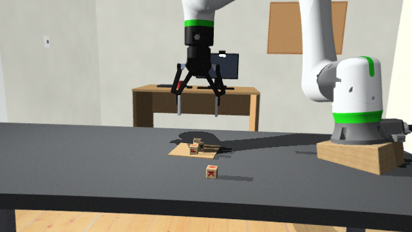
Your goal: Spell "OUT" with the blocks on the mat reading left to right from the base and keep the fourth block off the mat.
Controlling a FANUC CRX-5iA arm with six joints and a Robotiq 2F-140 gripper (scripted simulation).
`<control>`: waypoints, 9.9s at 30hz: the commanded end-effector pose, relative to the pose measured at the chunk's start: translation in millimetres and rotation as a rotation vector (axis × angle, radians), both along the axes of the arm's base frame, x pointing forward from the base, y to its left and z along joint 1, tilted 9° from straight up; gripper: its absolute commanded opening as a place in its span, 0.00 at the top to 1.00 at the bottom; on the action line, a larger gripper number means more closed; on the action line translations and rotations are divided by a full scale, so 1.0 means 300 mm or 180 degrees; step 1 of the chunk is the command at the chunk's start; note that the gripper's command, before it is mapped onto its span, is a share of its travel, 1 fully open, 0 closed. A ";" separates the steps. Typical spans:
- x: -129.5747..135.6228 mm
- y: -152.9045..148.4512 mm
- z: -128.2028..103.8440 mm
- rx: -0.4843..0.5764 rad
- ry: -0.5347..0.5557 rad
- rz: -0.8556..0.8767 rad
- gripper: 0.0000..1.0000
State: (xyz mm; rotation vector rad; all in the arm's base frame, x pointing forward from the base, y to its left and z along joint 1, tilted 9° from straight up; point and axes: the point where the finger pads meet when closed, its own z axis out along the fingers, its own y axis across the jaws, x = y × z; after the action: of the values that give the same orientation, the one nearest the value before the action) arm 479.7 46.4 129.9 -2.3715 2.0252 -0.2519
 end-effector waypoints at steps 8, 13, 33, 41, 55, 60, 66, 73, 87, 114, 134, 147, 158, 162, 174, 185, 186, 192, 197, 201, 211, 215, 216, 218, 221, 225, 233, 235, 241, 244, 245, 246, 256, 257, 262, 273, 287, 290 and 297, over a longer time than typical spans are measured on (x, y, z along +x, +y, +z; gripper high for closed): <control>0.000 0.000 0.001 0.0000 -0.0001 0.0000 0.00; 0.000 0.001 0.001 0.0001 -0.0002 -0.0006 0.00; -0.034 0.090 -0.027 0.0221 -0.0159 -0.1662 0.00; -0.047 0.119 -0.036 0.0293 -0.0211 -0.2205 0.00; -0.047 0.119 -0.037 0.0294 -0.0212 -0.2211 0.75; -0.047 0.119 -0.037 0.0294 -0.0212 -0.2211 0.75; -0.047 0.119 -0.037 0.0294 -0.0212 -0.2211 0.75; -0.047 0.119 -0.037 0.0294 -0.0212 -0.2211 0.75; -0.046 0.119 -0.040 0.0295 -0.0213 -0.2222 0.75; -0.036 0.114 -0.132 0.0299 -0.0217 -0.2257 0.75; -0.028 0.110 -0.203 0.0299 -0.0217 -0.2257 0.75; -0.027 0.110 -0.209 0.0299 -0.0217 -0.2257 0.75; -0.027 0.109 -0.216 0.0299 -0.0217 -0.2257 0.75; -0.024 0.108 -0.232 0.0299 -0.0217 -0.2257 0.75; -0.016 0.102 -0.294 0.0299 -0.0217 -0.2257 0.75; -0.013 0.100 -0.316 0.0299 -0.0217 -0.2257 0.75; -0.013 0.100 -0.316 0.0299 -0.0217 -0.2257 0.75; -0.013 0.100 -0.316 0.0299 -0.0217 -0.2257 0.75; -0.013 0.100 -0.316 0.0299 -0.0217 -0.2257 0.75; -0.013 0.100 -0.316 0.0299 -0.0217 -0.2257 0.87; -0.013 0.100 -0.316 0.0299 -0.0217 -0.2257 0.87; -0.013 0.100 -0.316 0.0299 -0.0217 -0.2257 0.87; -0.013 0.100 -0.316 0.0299 -0.0217 -0.2257 0.87; -0.013 0.100 -0.316 0.0299 -0.0217 -0.2257 0.87; -0.013 0.100 -0.316 0.0299 -0.0217 -0.2257 0.87; -0.013 0.100 -0.316 0.0299 -0.0217 -0.2257 0.87; -0.013 0.100 -0.316 0.0299 -0.0217 -0.2257 0.87; -0.013 0.100 -0.315 0.0299 -0.0217 -0.2257 0.87; -0.022 0.106 -0.248 0.0299 -0.0217 -0.2257 0.87; -0.031 0.113 -0.179 0.0299 -0.0217 -0.2257 0.87; -0.035 0.115 -0.153 0.0299 -0.0217 -0.2257 0.87; -0.038 0.118 -0.128 0.0299 -0.0217 -0.2257 0.87; -0.056 0.130 0.007 0.0299 -0.0217 -0.2257 0.87; -0.057 0.131 0.011 0.0299 -0.0217 -0.2257 0.87; -0.057 0.131 0.012 0.0299 -0.0217 -0.2257 0.87; -0.056 0.131 0.013 0.0275 -0.0200 -0.2079 0.87; -0.051 0.132 0.014 0.0114 -0.0084 -0.0864 0.87; -0.050 0.133 0.014 0.0083 -0.0061 -0.0624 0.87; -0.047 0.133 0.014 0.0006 -0.0006 -0.0049 0.87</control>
State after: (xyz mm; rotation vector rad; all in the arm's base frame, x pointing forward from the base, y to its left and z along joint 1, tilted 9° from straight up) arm 465.0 86.3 133.8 -2.2288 2.1665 -0.2628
